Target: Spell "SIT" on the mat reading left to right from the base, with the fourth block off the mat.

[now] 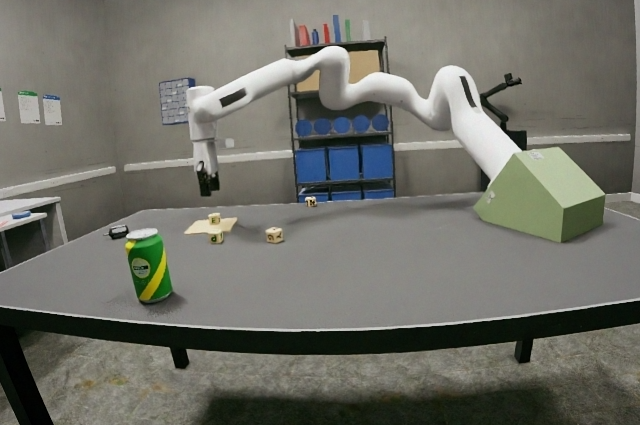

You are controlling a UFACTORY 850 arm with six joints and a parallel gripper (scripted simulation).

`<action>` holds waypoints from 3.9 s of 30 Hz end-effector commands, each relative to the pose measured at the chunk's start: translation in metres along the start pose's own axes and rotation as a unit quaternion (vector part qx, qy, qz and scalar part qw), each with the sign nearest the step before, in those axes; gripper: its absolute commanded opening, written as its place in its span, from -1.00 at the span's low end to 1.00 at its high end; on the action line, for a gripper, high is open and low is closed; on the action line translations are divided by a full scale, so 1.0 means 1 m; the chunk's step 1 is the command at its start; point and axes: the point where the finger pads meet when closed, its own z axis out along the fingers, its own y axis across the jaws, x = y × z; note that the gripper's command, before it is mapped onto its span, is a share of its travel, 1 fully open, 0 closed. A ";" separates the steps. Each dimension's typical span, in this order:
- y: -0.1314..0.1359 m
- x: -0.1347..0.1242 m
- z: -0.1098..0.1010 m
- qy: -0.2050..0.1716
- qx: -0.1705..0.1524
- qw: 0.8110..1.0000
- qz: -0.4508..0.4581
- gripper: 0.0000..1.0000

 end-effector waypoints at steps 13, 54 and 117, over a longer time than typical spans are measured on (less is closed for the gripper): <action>0.000 -0.001 -0.001 0.000 -0.001 1.000 -0.011 0.38; 0.000 0.000 0.004 0.000 0.000 1.000 -0.011 0.38; 0.000 0.001 0.051 0.000 0.000 1.000 -0.011 0.38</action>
